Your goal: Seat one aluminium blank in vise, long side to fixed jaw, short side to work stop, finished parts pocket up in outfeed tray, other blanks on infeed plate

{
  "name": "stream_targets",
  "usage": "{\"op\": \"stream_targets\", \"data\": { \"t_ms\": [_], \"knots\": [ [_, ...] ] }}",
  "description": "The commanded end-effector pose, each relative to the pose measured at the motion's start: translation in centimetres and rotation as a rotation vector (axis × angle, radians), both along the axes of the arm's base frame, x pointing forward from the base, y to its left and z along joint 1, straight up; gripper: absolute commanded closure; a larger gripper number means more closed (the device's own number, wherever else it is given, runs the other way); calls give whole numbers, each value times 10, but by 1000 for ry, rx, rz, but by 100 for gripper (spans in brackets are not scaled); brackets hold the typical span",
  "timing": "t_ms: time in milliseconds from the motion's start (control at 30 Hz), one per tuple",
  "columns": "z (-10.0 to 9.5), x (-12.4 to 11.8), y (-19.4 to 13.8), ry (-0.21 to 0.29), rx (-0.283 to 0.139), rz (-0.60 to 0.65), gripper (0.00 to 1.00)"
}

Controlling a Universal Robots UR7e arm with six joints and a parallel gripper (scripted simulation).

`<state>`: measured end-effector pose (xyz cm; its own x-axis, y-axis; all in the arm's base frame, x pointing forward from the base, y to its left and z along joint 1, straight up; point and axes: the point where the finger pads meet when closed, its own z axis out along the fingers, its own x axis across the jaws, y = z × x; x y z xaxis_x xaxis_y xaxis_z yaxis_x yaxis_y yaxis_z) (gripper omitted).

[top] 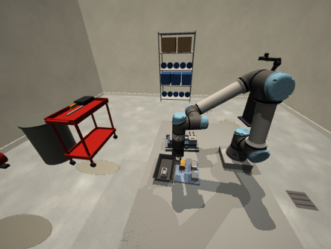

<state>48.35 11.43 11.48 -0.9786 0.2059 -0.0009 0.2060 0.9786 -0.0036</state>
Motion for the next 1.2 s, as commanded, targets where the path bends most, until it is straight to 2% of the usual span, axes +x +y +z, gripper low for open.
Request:
{"op": "stream_targets", "data": {
  "t_ms": [0,200,400,1167],
  "knots": [
    [0,35,-37,-1,0,-1,100],
    [-1,64,-79,-1,0,-1,100],
    [-1,73,-93,-1,0,-1,100],
    [-1,74,-95,-1,0,-1,100]
  ]
}}
